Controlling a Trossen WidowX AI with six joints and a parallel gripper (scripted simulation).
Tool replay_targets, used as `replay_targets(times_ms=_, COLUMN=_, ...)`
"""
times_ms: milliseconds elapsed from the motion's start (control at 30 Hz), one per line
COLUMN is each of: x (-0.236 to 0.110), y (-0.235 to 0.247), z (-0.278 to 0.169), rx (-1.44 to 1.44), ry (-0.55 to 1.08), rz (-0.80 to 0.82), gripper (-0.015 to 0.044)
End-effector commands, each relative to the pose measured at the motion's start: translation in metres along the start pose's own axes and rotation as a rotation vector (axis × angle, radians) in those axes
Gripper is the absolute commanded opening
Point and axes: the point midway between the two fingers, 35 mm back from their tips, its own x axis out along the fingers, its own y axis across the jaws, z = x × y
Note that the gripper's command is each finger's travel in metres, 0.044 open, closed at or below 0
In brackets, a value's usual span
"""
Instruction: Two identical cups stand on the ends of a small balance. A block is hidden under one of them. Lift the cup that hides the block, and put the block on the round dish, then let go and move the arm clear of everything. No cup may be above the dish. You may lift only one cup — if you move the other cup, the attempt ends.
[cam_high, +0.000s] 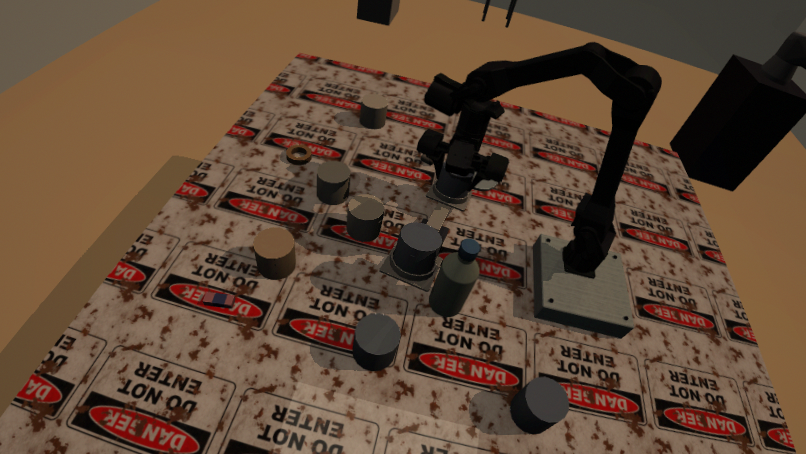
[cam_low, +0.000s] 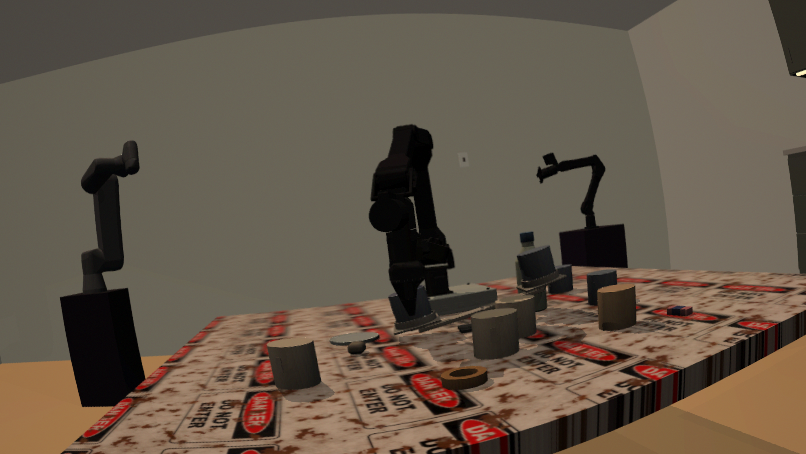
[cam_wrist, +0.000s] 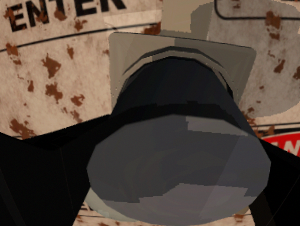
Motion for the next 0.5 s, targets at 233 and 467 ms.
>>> replay_targets(times_ms=233, x=-0.014, y=-0.004, z=0.0, rx=-0.003, ry=-0.004, rz=-0.006, gripper=0.0)
replay_targets(times_ms=467, x=-0.023, y=-0.006, z=-0.001, rx=-0.003, ry=-0.004, rz=-0.007, gripper=0.0)
